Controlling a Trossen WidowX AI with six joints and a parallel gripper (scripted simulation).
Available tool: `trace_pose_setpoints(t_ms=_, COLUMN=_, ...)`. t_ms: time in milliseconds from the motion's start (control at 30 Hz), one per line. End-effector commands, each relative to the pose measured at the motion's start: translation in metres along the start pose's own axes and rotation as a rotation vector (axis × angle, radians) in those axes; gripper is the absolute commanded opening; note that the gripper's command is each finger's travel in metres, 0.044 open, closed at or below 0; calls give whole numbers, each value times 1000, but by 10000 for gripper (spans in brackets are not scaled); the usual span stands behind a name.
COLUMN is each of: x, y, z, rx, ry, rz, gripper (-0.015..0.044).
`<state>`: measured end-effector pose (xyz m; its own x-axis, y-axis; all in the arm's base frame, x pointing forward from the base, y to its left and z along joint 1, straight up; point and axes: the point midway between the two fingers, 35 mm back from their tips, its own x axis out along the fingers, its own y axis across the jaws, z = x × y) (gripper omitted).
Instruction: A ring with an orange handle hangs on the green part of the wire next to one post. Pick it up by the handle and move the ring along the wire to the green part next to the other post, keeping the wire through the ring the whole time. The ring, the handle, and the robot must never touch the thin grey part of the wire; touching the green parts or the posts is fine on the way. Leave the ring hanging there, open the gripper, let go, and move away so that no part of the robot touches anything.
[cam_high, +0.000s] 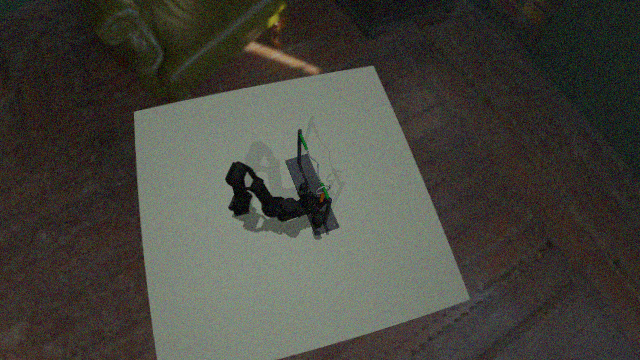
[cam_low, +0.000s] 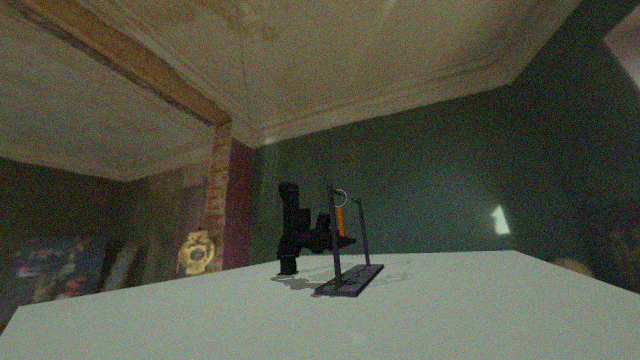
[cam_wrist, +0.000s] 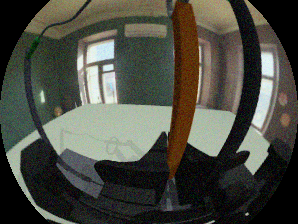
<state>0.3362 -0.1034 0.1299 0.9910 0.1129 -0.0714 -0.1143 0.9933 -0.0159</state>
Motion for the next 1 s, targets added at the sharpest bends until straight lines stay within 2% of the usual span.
trace_pose_setpoints(t_ms=0, x=0, y=0, z=0, rx=0, ry=0, rz=0, gripper=-102)
trace_pose_setpoints(t_ms=67, x=0, y=0, z=0, rx=0, ry=0, rz=0, gripper=-150)
trace_pose_setpoints(t_ms=967, x=-1, y=-1, z=19, rx=1, ry=-2, rz=1, gripper=-150)
